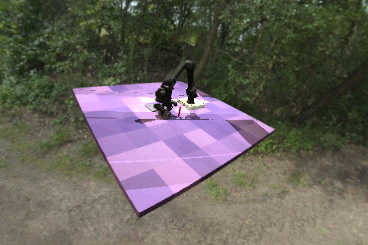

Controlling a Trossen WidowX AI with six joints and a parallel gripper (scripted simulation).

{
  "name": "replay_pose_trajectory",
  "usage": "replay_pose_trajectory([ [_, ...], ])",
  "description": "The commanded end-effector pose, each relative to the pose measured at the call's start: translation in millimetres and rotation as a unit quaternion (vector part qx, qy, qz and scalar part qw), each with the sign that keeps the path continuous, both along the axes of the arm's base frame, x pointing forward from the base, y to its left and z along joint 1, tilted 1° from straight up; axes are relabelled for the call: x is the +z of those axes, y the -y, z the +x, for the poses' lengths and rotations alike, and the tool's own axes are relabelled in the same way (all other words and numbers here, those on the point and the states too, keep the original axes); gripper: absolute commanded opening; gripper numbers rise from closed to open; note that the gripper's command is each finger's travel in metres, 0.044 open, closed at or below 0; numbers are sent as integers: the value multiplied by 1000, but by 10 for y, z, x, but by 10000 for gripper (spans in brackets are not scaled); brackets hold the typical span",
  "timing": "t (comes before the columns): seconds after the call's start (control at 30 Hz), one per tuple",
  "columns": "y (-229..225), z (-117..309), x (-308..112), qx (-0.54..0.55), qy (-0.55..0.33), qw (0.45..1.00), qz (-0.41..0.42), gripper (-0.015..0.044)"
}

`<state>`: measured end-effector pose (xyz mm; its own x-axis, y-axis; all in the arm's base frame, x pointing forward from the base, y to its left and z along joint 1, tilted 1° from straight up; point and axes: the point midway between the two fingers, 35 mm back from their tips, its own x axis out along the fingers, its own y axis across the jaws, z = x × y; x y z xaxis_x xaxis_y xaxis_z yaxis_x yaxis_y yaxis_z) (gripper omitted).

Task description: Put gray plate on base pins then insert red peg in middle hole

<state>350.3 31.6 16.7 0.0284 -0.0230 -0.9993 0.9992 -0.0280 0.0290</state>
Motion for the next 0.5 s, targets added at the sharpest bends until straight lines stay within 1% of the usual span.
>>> replay_pose_trajectory([
  [0.0,-4,-1,-3,2,0,1000,2,39],
  [0.03,-4,-1,-3,2,0,1000,2,12],
  [0.07,-4,0,2,2,0,1000,2,0],
  [0.47,-36,46,348,2,0,1000,2,0],
])
